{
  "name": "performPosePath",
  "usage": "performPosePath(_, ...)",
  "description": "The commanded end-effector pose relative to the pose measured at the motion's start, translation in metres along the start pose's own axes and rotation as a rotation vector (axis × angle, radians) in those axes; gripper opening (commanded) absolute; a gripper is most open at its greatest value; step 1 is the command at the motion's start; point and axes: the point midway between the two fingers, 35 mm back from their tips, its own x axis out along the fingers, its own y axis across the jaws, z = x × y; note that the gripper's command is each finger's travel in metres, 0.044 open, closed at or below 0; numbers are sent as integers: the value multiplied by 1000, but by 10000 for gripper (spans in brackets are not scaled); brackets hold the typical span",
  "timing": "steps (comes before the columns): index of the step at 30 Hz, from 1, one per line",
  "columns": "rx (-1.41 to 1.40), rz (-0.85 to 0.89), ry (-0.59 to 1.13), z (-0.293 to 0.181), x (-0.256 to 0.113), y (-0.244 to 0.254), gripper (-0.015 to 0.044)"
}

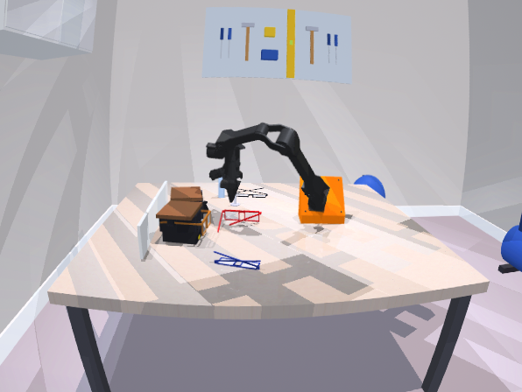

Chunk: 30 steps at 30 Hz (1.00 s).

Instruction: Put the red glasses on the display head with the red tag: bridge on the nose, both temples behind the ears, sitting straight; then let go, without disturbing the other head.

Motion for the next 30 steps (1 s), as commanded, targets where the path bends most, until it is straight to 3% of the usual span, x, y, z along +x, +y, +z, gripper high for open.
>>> performPosePath(1,5,3,0,0,1,0,120)
performPosePath(30,5,4,-1,0,46,-3,120)
